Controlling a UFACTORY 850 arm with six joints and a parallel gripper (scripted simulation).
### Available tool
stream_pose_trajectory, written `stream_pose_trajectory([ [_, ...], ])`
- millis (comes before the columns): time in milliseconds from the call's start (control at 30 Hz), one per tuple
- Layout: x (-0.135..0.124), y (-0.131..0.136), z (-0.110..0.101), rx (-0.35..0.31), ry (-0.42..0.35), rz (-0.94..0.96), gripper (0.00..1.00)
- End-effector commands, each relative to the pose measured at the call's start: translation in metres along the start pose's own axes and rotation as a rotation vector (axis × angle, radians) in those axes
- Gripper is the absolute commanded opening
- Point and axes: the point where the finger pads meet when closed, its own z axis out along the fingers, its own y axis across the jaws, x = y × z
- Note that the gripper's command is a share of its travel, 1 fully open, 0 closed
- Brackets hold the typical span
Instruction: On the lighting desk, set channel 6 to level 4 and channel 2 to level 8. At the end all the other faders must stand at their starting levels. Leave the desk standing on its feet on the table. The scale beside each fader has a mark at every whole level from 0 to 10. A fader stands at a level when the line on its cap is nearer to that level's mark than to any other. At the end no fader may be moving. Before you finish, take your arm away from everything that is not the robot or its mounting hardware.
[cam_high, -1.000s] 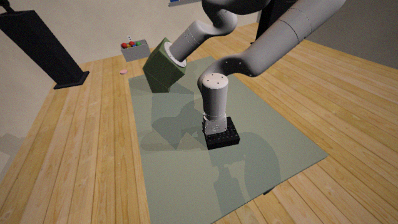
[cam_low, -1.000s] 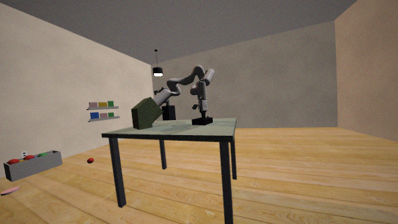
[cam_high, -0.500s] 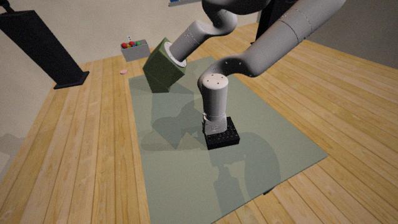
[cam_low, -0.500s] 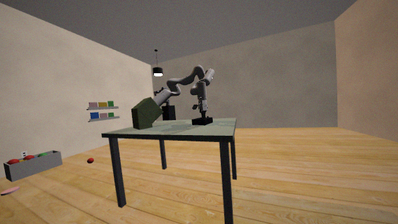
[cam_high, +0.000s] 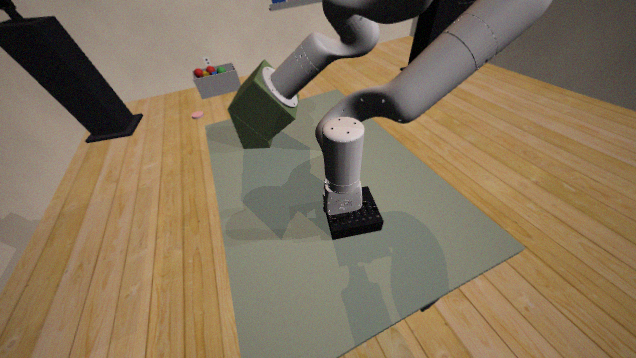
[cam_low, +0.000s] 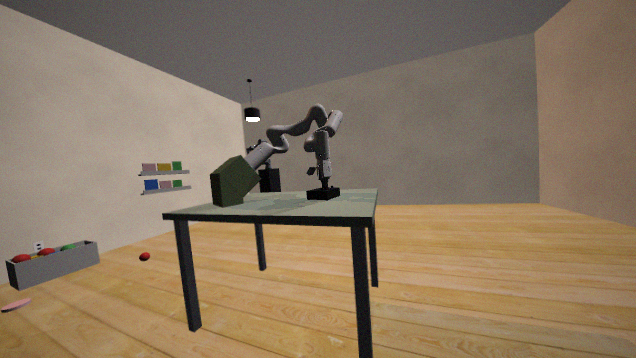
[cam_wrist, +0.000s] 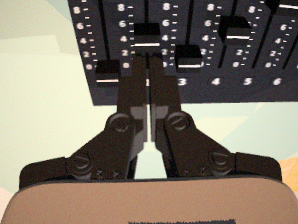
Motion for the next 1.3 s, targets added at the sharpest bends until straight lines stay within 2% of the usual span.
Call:
stream_pose_trajectory([
  [0,0.000,0.000,-0.001,0.000,-0.001,0.000,0.00],
  [1267,0.016,0.000,-0.001,0.000,-0.001,0.000,0.00],
])
